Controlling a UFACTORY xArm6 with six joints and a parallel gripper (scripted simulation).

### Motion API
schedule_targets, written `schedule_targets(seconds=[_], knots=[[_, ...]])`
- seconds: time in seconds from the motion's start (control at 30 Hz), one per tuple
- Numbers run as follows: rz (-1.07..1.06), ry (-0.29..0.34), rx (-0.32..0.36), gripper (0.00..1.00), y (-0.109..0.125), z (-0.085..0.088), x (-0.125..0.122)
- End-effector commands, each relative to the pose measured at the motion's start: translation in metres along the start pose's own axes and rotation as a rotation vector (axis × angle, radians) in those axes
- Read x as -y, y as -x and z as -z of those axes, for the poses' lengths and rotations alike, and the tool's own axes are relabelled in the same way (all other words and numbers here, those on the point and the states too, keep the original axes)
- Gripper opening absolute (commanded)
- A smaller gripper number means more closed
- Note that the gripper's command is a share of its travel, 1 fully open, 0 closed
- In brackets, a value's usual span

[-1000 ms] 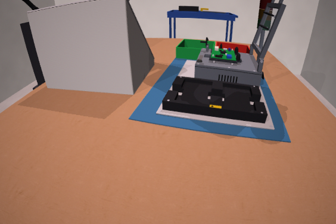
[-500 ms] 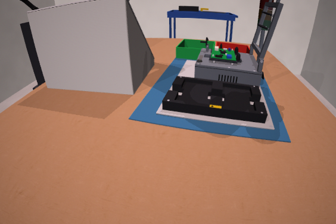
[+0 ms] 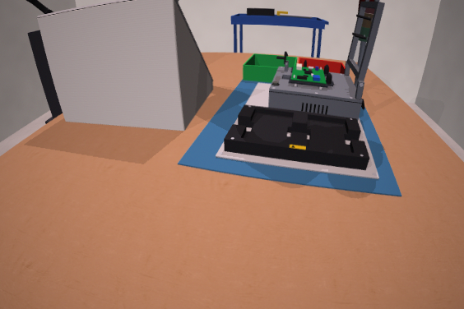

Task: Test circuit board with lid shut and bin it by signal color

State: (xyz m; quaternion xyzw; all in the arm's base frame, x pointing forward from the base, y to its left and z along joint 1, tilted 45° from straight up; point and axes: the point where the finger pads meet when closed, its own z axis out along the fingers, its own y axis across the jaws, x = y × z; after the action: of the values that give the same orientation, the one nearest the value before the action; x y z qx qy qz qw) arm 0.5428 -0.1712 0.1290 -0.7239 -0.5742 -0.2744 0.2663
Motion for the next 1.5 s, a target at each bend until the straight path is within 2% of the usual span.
schedule_targets(seconds=[0.0,0.83,1.47], knots=[[0.0,0.002,0.0,0.0,0.0,0.002,0.007],[0.0,0.002,0.0,0.0,0.0,-0.001,0.054],[0.0,0.002,0.0,0.0,0.0,-0.017,0.101]])
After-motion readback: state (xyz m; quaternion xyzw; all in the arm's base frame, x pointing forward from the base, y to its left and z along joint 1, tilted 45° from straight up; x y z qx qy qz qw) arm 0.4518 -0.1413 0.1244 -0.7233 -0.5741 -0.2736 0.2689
